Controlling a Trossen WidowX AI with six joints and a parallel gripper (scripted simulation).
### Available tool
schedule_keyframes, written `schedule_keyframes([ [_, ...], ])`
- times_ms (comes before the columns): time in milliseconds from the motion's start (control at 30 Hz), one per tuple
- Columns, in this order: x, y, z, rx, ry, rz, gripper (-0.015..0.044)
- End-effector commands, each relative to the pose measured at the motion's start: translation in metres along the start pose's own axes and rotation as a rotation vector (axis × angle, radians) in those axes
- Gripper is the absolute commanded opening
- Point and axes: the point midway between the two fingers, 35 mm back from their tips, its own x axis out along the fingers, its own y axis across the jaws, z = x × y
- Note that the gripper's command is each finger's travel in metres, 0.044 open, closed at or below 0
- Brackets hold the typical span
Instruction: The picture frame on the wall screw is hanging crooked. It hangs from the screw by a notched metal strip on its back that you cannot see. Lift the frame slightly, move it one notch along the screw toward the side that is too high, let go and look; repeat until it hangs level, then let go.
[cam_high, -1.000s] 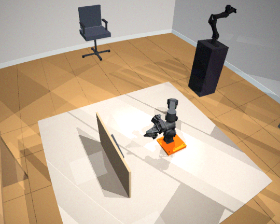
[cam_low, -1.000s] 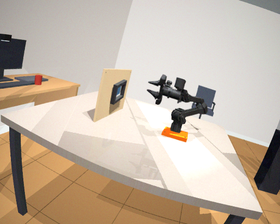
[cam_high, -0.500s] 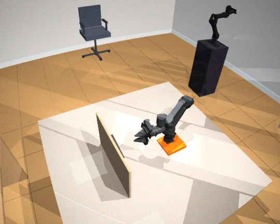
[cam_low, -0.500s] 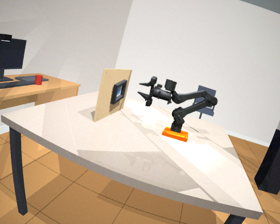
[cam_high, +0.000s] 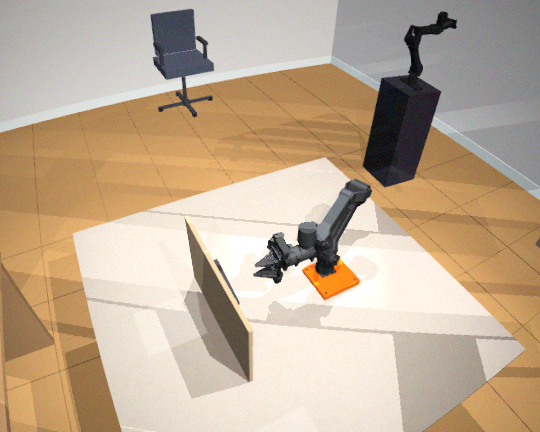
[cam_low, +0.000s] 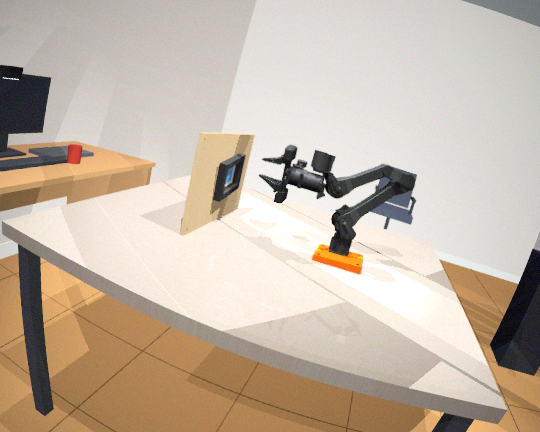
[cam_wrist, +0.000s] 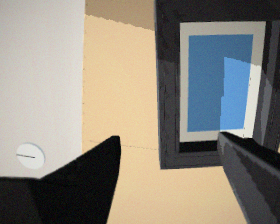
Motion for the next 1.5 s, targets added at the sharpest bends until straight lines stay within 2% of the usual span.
schedule_keyframes([
  [0, 0.024, 0.001, -0.001, 0.001, 0.003, -0.005, 0.026],
  [200, 0.064, -0.005, -0.001, 0.001, 0.002, -0.002, 0.026],
  [967, 0.066, -0.005, -0.001, 0.001, 0.002, -0.002, 0.026],
  [1467, 0.088, -0.004, -0.001, 0.001, 0.002, -0.001, 0.026],
])
